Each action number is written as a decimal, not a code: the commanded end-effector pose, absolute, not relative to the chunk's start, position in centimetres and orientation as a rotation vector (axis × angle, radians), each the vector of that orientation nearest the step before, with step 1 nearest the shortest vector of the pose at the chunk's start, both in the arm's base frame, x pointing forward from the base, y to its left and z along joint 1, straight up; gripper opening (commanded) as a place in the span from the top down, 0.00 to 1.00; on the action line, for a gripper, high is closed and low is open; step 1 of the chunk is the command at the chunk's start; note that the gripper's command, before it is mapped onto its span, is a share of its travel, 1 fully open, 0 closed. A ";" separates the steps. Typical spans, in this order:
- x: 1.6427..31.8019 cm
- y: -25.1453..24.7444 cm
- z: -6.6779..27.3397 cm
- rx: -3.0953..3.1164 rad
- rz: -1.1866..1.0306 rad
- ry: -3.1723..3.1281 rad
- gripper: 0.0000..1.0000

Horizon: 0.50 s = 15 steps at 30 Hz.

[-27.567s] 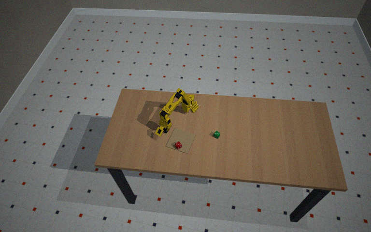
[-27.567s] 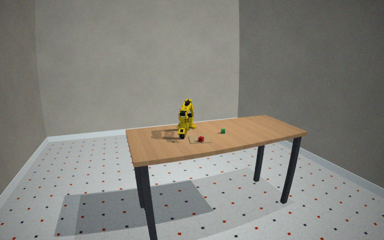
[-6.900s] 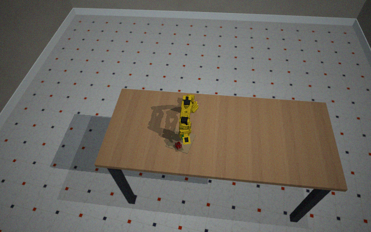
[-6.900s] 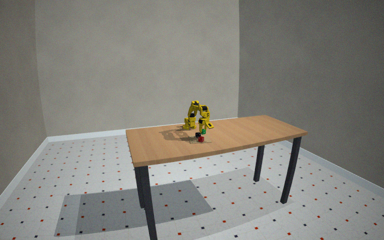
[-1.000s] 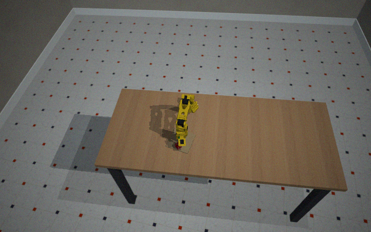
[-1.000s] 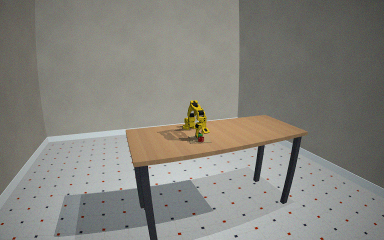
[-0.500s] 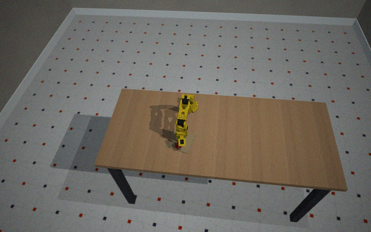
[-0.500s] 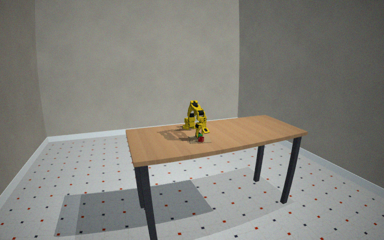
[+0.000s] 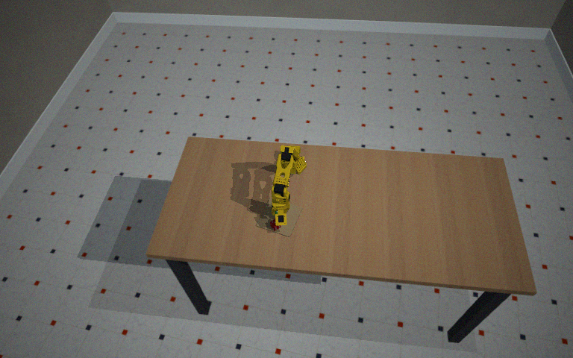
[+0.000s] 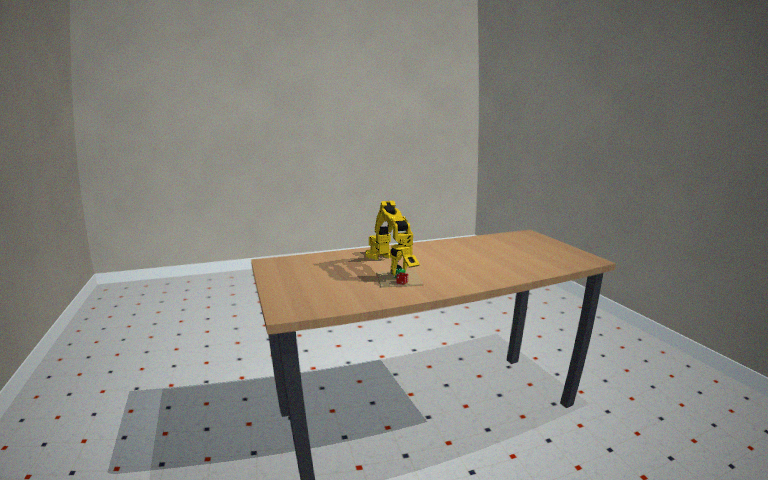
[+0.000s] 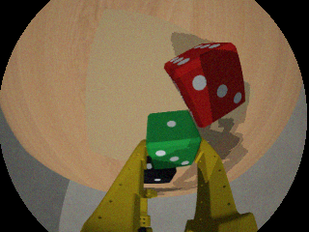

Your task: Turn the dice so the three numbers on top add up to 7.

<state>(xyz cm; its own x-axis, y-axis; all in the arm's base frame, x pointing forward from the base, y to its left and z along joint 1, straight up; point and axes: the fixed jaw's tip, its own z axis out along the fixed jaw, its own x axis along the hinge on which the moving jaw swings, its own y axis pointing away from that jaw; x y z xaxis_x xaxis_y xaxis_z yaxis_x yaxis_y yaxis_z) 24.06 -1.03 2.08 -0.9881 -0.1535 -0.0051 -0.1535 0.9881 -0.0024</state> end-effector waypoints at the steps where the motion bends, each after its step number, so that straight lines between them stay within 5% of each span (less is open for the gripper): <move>1: 24.4 -1.3 2.6 -0.204 -0.009 3.097 0.77; 15: 24.4 -1.3 2.6 -0.204 -0.009 3.097 0.65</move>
